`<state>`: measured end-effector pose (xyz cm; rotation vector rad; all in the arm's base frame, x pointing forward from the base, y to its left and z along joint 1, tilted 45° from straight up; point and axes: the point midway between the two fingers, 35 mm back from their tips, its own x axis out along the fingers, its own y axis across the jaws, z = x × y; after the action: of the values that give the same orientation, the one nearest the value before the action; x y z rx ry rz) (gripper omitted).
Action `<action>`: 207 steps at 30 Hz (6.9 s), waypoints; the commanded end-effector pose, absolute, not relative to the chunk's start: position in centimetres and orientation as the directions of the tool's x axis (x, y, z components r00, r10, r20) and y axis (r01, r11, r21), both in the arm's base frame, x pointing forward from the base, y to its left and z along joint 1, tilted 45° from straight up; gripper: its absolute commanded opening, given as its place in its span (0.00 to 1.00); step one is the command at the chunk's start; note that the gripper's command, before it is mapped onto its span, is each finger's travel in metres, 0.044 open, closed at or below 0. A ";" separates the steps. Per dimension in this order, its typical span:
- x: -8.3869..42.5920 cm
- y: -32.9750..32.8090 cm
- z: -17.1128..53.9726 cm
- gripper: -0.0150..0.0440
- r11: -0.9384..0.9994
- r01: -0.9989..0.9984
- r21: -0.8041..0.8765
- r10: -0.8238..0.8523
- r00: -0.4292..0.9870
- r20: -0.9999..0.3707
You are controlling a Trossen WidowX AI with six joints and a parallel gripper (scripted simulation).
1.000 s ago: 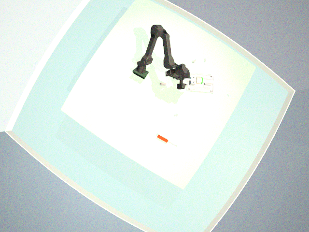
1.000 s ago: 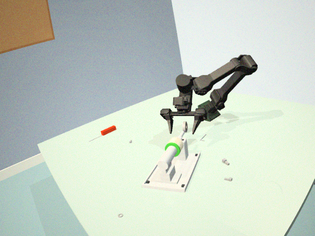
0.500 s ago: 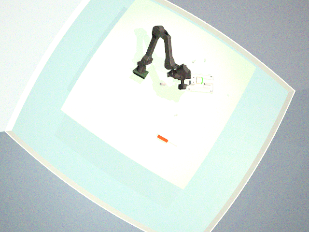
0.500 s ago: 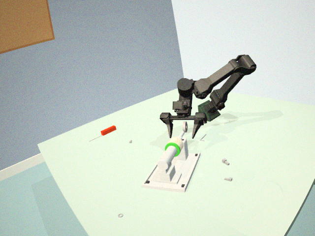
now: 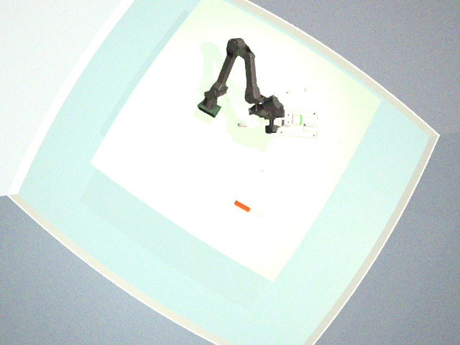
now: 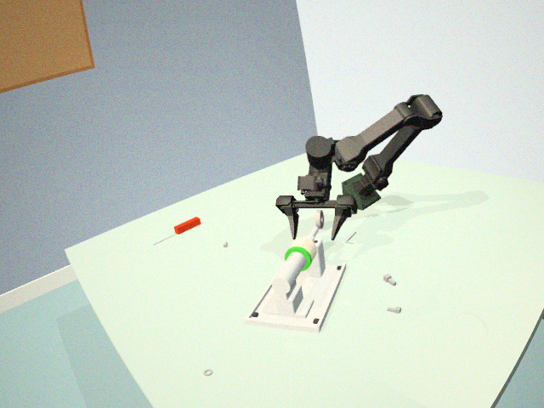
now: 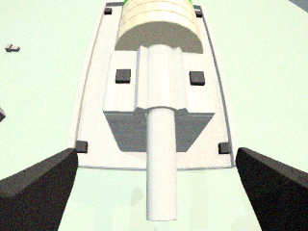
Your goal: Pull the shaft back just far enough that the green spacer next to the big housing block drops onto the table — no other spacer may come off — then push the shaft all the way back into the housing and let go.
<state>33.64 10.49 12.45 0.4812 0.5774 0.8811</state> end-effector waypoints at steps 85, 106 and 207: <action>33.4 11.4 11.5 0.25 0.551 -0.565 0.614 0.820 0.505 -0.270; 33.2 11.2 11.4 0.25 0.551 -0.565 0.614 0.820 0.505 -0.270; 32.4 10.8 11.1 0.25 0.551 -0.565 0.615 0.820 0.505 -0.271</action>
<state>32.50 10.79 11.06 0.4929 0.5873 0.8743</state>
